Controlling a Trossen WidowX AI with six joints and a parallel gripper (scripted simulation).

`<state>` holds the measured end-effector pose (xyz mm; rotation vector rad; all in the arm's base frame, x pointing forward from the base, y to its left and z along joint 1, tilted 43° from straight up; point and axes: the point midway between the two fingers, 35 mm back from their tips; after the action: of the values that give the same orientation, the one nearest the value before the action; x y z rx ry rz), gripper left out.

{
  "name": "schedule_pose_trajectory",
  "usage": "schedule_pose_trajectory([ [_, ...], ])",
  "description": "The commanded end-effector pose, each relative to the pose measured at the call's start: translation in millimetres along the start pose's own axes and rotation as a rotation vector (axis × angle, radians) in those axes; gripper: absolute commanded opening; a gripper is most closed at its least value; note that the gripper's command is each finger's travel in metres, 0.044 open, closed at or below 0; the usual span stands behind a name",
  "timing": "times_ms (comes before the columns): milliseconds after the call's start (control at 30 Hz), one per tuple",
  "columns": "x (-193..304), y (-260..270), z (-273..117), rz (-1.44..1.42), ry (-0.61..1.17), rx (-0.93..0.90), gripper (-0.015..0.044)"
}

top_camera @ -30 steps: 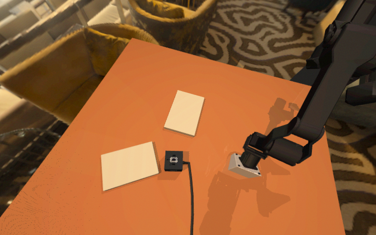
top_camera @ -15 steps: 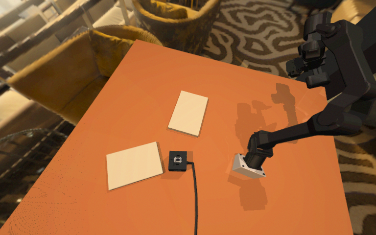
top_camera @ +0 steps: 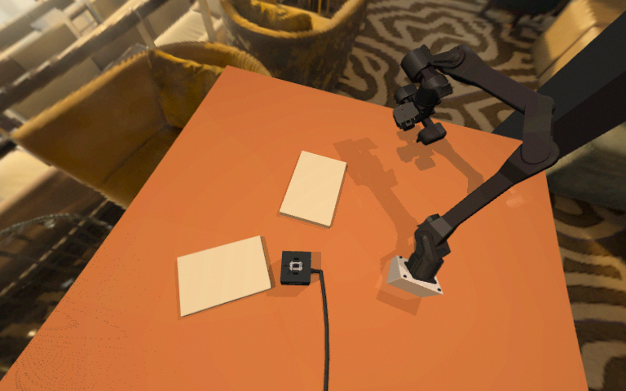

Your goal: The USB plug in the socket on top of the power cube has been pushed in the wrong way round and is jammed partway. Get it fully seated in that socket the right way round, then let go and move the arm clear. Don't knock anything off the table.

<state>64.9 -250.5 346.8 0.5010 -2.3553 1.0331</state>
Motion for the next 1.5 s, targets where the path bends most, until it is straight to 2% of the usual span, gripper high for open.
schedule_pose_trajectory([
  [0, -71.8, -16.4, 5.3, -0.143, -0.117, -0.008, 0.0440],
  [300, -222.6, -10.5, -21.0, -0.453, -0.288, 0.008, 0.0440],
  [567, -333.8, 58.0, -52.8, -0.719, -0.363, -0.028, 0.0440],
  [800, -403.8, 131.7, -87.2, -0.941, -0.354, -0.016, 0.0440],
  [1100, -457.2, 248.0, -119.5, -1.220, -0.262, 0.057, 0.0440],
  [1467, -457.2, 252.8, -118.1, -1.226, -0.259, 0.060, 0.0440],
])
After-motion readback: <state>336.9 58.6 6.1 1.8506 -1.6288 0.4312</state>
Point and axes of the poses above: the point midway between the two fingers, 35 mm back from their tips, its own z axis out along the fingers, its own y axis across the jaws, x = y × z
